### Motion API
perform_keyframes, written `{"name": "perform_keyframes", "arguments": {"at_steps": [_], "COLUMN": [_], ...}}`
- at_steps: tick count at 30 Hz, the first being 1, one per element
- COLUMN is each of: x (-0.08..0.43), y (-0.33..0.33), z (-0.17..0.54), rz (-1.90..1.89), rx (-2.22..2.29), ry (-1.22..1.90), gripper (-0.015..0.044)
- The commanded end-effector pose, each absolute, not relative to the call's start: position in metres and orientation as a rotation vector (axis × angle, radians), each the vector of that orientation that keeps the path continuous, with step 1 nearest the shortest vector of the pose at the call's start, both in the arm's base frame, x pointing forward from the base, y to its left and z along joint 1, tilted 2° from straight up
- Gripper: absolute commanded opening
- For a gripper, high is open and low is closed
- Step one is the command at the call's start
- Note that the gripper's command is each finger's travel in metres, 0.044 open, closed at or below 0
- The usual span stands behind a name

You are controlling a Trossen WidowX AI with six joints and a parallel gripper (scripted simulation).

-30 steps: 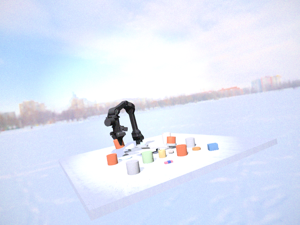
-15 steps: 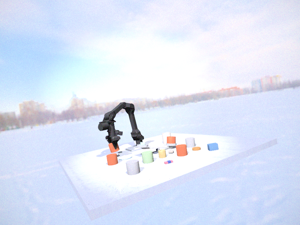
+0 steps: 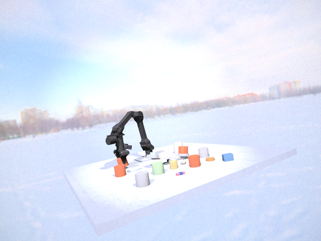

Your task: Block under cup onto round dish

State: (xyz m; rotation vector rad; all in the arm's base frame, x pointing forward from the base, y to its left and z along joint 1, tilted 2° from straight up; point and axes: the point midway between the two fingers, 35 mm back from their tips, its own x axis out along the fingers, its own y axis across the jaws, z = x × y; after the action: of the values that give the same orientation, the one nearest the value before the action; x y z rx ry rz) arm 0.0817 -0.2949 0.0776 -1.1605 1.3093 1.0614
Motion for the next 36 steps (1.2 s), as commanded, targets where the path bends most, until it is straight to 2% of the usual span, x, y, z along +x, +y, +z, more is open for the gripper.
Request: {"name": "perform_keyframes", "arguments": {"at_steps": [1,9,26,30,35,36], "x": [0.082,0.082,0.082,0.081,0.081,0.084], "y": [-0.294,-0.295,-0.295,-0.292,-0.291,-0.291], "z": [0.071,0.058,0.073,0.115,0.117,0.118], "rz": [1.067,1.067,1.064,1.066,1.067,1.065], "rx": [-1.163,-1.163,-1.159,-1.163,-1.163,-1.169], "ry": [1.301,1.301,1.307,1.302,1.301,1.299], "gripper": [0.0,0.0,0.044,0.044,0.044,0.0414]}}
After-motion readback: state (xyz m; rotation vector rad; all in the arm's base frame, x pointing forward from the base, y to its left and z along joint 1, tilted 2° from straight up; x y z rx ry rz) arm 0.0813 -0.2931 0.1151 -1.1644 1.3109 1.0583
